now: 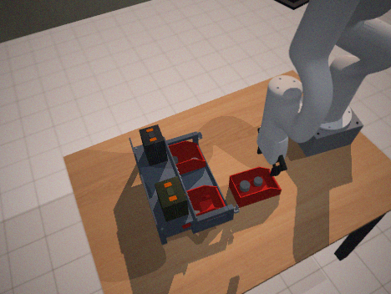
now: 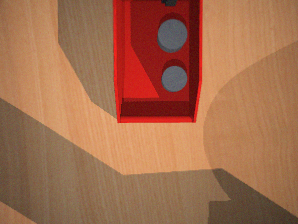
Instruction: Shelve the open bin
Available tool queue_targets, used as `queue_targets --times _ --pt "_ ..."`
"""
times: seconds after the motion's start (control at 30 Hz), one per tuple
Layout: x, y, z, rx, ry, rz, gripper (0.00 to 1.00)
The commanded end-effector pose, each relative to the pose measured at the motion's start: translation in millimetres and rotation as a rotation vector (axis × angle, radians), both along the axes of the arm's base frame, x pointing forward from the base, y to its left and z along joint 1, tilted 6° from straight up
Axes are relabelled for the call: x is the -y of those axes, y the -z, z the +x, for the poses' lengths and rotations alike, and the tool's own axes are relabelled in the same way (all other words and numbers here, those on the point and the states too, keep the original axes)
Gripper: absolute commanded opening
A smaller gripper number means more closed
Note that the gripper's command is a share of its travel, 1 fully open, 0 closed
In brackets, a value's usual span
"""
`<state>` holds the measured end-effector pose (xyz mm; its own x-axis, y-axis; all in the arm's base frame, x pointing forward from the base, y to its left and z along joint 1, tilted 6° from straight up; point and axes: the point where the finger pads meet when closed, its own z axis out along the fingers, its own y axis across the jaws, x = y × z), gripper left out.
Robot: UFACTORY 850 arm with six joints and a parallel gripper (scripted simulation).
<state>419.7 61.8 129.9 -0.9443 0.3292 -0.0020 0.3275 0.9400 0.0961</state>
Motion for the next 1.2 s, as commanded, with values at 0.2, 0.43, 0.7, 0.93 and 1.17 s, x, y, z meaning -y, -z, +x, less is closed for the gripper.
queue_targets --times 0.2,0.43,0.7,0.93,1.17 --pt "0 -2 1 0.002 0.000 0.000 1.00" --pt "0 -2 1 0.002 0.000 0.000 1.00" --pt "0 -3 1 0.002 0.000 0.000 1.00" --pt "0 -3 1 0.002 0.000 0.000 1.00" --pt "-5 52 3 0.002 0.000 0.000 1.00"
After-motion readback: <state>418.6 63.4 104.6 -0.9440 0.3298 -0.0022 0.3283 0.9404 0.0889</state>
